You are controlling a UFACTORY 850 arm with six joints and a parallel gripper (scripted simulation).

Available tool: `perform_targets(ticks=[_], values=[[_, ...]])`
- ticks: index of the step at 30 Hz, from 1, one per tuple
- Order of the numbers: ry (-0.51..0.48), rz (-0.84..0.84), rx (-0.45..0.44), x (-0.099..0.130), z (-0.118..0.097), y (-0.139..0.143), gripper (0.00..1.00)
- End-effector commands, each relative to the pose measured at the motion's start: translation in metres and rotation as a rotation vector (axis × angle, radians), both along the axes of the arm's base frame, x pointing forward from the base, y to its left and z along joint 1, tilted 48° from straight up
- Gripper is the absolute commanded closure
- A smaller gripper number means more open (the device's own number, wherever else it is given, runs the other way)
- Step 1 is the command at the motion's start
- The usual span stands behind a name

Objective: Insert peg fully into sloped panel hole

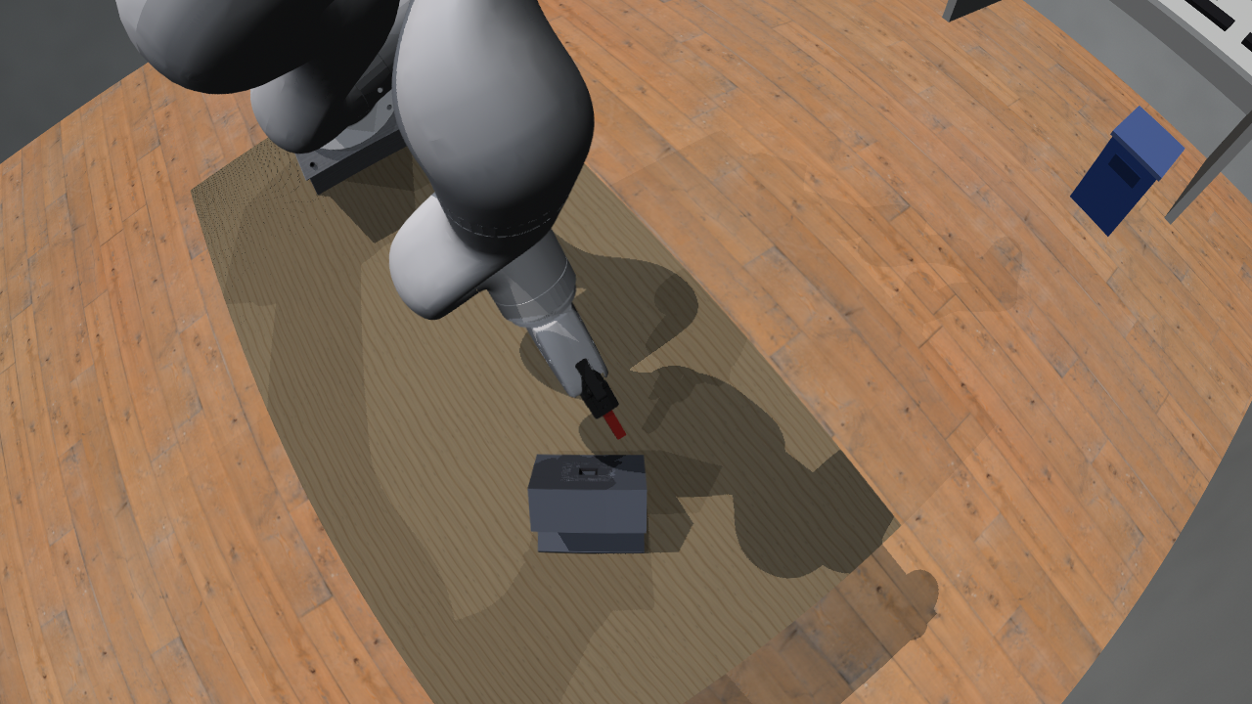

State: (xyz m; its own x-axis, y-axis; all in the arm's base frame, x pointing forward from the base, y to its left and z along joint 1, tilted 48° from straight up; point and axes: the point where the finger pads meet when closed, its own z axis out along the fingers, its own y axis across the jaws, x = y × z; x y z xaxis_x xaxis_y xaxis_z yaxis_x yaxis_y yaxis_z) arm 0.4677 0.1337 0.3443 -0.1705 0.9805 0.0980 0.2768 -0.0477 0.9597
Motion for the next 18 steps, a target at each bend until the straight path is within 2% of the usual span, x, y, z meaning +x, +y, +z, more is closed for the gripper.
perform_targets(ticks=[1,18], values=[[-0.007,-0.016,0.020,0.0005,0.0007,0.0025,1.00],[-0.034,-0.084,0.096,0.0009,0.0017,0.0110,1.00]])
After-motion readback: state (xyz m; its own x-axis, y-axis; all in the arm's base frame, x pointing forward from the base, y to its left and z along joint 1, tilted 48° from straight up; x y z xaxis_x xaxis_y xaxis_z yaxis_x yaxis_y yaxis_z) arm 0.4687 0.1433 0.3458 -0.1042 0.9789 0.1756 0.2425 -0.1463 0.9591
